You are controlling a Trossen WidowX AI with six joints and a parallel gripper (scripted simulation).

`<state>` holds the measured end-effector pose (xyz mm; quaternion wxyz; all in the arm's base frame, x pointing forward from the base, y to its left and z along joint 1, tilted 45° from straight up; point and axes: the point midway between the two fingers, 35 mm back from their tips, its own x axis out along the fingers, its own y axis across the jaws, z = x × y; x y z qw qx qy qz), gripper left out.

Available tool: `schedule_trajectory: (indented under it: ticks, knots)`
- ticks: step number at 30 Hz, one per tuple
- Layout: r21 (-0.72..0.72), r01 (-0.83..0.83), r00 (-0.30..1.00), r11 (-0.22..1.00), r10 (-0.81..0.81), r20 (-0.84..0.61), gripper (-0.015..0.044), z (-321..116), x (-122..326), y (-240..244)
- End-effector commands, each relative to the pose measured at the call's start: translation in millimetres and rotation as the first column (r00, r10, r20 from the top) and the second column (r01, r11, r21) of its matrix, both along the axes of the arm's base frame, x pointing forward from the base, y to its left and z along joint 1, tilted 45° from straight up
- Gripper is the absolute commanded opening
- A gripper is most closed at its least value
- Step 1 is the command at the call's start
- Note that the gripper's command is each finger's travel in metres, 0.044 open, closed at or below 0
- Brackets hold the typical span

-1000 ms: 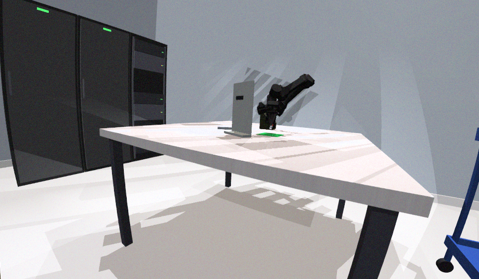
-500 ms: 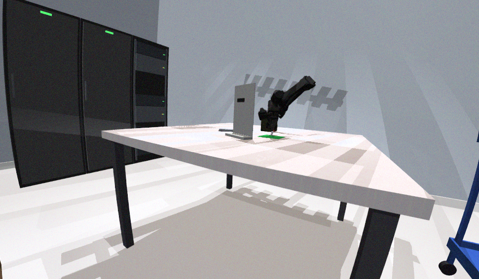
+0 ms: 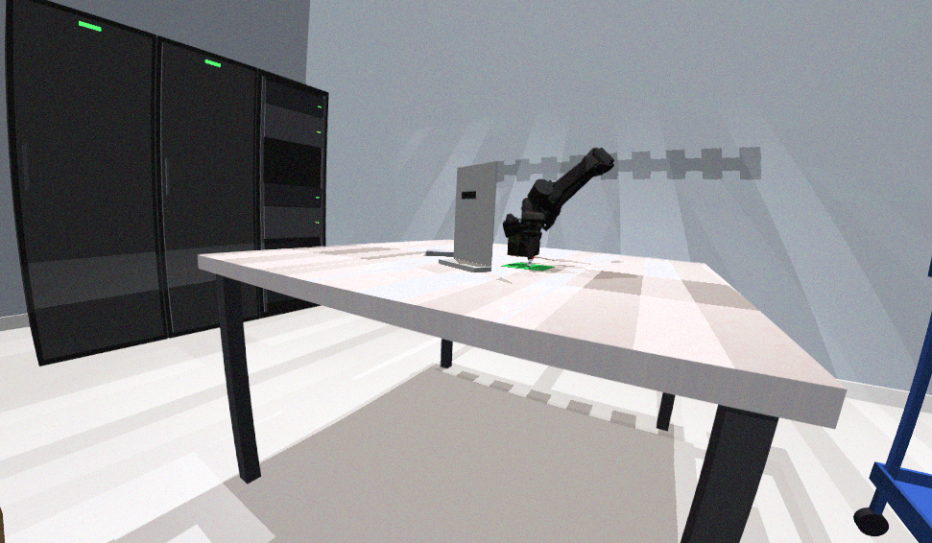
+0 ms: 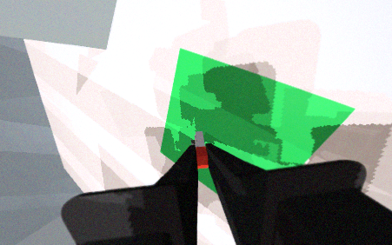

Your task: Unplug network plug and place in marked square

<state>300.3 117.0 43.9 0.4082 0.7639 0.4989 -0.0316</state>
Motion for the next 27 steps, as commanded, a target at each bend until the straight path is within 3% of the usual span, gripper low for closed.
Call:
schedule_trajectory:
  ticks: [1,7,13,27]
  knots:
    - [0.0,0.004,1.0,1.0,-0.004,-0.006,0.0,-1.8,-0.2,1.7]
    - [0.0,0.0,1.0,1.0,0.0,0.0,0.0,-0.2,0.1,0.4]
    - [0.0,0.0,1.0,1.0,0.0,0.0,0.0156,-0.2,0.1,0.4]
    - [-0.002,0.001,1.0,1.0,-0.001,-0.003,0.0156,3.7,-4.4,-7.7]
